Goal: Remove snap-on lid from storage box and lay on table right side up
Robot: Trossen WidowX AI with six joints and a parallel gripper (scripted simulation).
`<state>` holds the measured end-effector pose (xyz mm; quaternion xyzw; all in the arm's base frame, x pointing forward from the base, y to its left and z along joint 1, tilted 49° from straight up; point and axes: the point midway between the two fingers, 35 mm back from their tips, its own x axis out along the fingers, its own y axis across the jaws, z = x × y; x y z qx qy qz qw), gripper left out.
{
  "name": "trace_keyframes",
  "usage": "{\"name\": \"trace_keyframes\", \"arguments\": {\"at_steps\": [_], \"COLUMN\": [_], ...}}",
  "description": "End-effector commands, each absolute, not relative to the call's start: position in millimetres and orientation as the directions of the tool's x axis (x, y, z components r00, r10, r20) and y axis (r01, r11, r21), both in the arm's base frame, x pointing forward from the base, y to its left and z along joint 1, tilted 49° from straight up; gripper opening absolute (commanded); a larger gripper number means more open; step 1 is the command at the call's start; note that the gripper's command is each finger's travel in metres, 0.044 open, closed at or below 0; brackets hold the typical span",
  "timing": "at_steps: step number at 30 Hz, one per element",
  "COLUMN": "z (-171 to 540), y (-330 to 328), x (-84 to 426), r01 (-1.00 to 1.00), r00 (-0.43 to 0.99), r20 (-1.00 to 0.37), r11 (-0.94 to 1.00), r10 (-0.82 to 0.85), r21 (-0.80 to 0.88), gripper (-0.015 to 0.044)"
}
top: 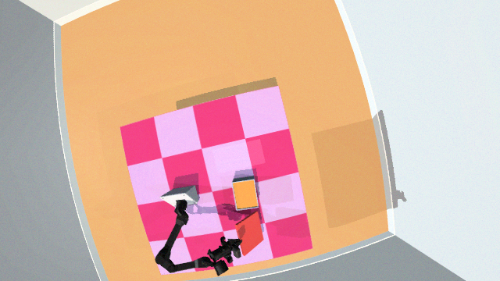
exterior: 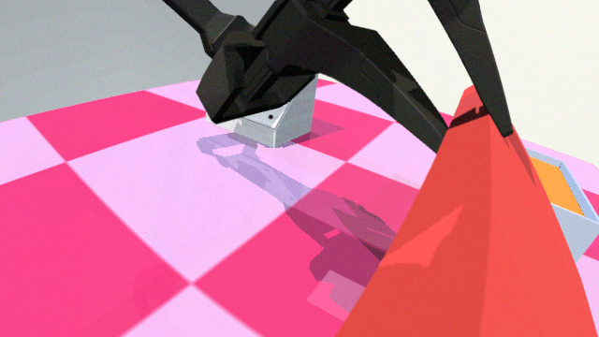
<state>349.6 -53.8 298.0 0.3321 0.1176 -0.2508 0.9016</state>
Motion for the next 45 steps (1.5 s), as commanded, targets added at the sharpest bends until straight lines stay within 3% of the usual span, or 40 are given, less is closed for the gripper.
{"name": "trace_keyframes", "arguments": {"at_steps": [1,45], "z": [297,274], "y": [-54,-80], "x": [351,356], "r01": [0.522,0.521], "r00": [0.852,0.852], "r20": [-0.376,-0.374], "r11": [0.66,0.661], "r10": [-0.366,-0.366], "r21": [0.541,0.54], "gripper": [0.0,0.0]}}
